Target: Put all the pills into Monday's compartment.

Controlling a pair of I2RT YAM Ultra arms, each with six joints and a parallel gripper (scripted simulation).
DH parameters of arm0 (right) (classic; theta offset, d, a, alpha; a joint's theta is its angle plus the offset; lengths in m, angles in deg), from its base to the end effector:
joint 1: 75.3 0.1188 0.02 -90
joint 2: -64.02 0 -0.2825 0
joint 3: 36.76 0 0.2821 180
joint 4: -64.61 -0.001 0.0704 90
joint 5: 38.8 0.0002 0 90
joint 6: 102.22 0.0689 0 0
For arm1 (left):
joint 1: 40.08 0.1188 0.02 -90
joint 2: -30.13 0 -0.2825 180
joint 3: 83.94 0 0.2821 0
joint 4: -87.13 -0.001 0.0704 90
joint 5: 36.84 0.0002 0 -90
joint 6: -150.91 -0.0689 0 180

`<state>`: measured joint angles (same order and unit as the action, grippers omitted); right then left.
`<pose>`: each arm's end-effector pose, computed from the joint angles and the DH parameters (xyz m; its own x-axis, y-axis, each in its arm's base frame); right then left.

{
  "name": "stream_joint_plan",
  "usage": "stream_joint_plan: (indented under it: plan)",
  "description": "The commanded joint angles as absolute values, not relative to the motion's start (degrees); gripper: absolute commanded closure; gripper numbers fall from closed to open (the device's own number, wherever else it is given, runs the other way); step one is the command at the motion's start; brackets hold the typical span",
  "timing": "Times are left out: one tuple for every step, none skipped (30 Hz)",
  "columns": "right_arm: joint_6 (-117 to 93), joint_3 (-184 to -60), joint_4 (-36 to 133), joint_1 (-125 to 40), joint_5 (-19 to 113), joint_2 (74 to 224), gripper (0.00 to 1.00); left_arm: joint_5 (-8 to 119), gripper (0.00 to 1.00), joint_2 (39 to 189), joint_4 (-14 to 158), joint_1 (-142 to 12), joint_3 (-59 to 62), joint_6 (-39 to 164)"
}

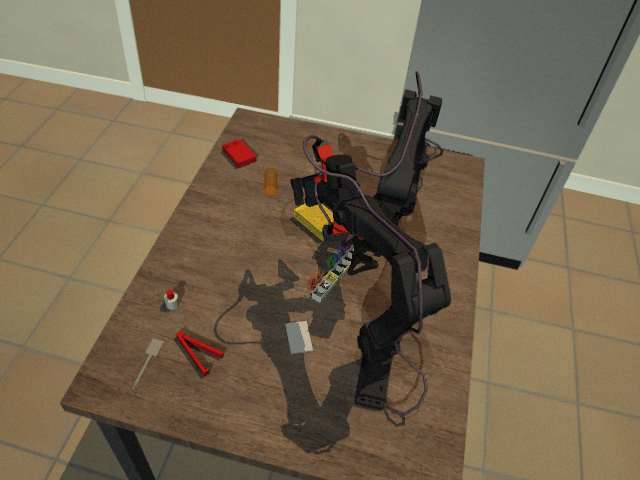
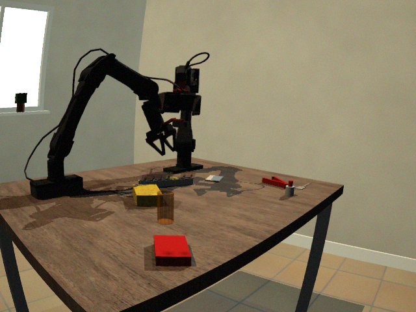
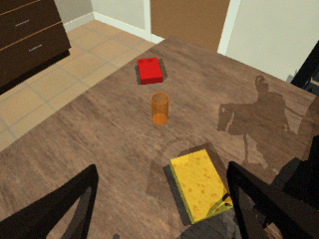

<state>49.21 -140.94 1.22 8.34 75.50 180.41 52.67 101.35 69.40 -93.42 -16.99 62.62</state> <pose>0.0775 0.4484 0.1831 -0.8369 -0.2824 -0.4690 -0.3335 0.9423 0.0278 0.2039 -0.2714 0.3129 -0.2474 0.2824 -0.9269 0.7904 0.6121 -0.0245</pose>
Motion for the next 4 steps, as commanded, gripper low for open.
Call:
stream_joint_plan:
  plan:
    - [49.0,-143.0,1.0,8.6,76.5,179.4,0.0,52.5,0.0,101.0,69.7,-93.5,-16.8,62.8]
    - [49.0,-143.0,1.0,8.6,76.5,179.4,0.0,52.5,0.0,101.0,69.7,-93.5,-16.8,62.8]
    - [49.0,-143.0,1.0,8.6,76.5,179.4,0.0,52.5,0.0,101.0,69.7,-93.5,-16.8,62.8]
    - [49.0,-143.0,1.0,8.6,76.5,179.4,0.0,52.5,0.0,101.0,69.7,-93.5,-16.8,62.8]
